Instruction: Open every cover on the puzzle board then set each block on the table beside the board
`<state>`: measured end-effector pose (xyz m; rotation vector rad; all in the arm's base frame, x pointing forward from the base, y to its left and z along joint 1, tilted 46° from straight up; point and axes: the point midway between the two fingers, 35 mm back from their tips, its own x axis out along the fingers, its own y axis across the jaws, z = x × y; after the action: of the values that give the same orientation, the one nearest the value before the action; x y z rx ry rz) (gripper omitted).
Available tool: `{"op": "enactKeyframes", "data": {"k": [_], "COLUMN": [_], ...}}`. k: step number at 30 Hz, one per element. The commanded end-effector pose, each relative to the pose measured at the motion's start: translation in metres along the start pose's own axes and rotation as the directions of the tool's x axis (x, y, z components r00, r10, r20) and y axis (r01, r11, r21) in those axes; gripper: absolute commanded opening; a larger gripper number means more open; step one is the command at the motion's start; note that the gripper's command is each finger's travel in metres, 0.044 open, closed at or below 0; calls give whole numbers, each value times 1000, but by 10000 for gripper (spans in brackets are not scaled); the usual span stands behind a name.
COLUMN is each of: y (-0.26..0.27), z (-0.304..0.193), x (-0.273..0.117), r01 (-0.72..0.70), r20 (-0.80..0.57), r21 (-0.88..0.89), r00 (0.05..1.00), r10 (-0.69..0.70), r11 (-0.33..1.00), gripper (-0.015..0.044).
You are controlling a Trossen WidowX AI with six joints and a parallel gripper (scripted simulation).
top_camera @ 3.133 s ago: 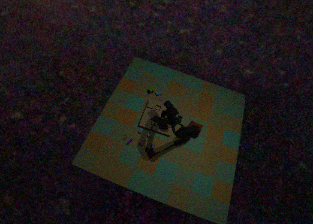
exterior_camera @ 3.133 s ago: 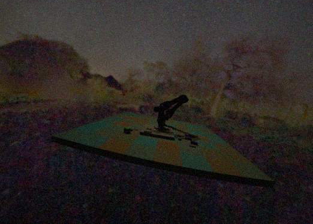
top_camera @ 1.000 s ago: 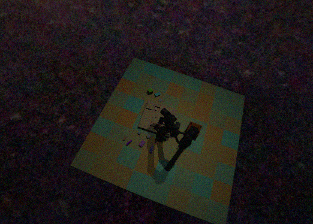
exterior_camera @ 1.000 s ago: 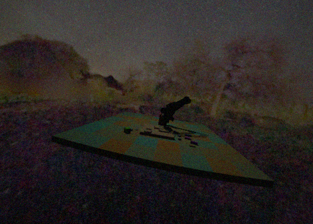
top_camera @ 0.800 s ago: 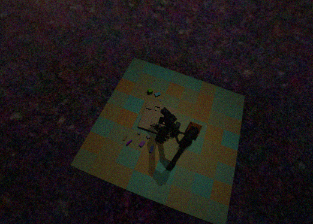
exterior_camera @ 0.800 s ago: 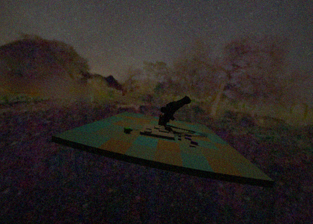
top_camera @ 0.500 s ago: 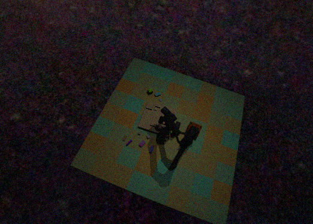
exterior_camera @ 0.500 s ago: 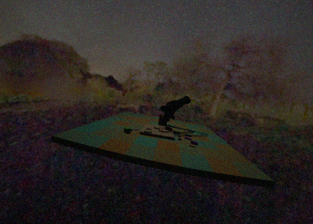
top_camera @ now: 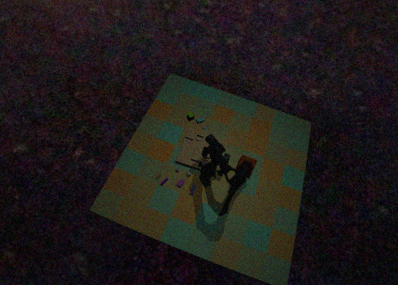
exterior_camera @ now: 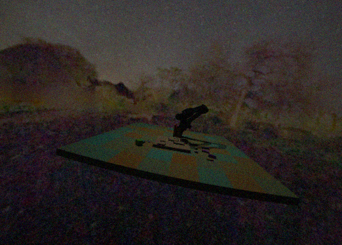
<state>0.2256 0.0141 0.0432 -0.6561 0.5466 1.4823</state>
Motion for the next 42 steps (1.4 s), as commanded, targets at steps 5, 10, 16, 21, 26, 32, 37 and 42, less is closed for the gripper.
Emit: {"op": "enactKeyframes", "data": {"k": [5, 10, 16, 21, 26, 32, 37, 42], "y": [-1, -24, -56, -81, -94, -94, -94, -94], "z": [0, -7, -18, -29, -34, -34, -34, -34], "x": [-5, -11, -17, -19, -20, -20, -20, -20], "r01": [0, 1, 2, 3, 4, 4, 4, 4], "r20": [0, -1, -3, -4, -5, -5, -5, -5], "r21": [0, -3, -6, -10, -11, -11, -11, -11], "r00": [1000, 1000, 1000, 1000, 1000, 1000, 1000, 1000], "r10": [0, -1, -2, -3, -4, -4, -4, -4], "r11": [1000, 1000, 1000, 1000, 1000, 1000, 1000, 1000], "gripper": [0, 0, 0, 0, 0, 0, 0, 0]}}
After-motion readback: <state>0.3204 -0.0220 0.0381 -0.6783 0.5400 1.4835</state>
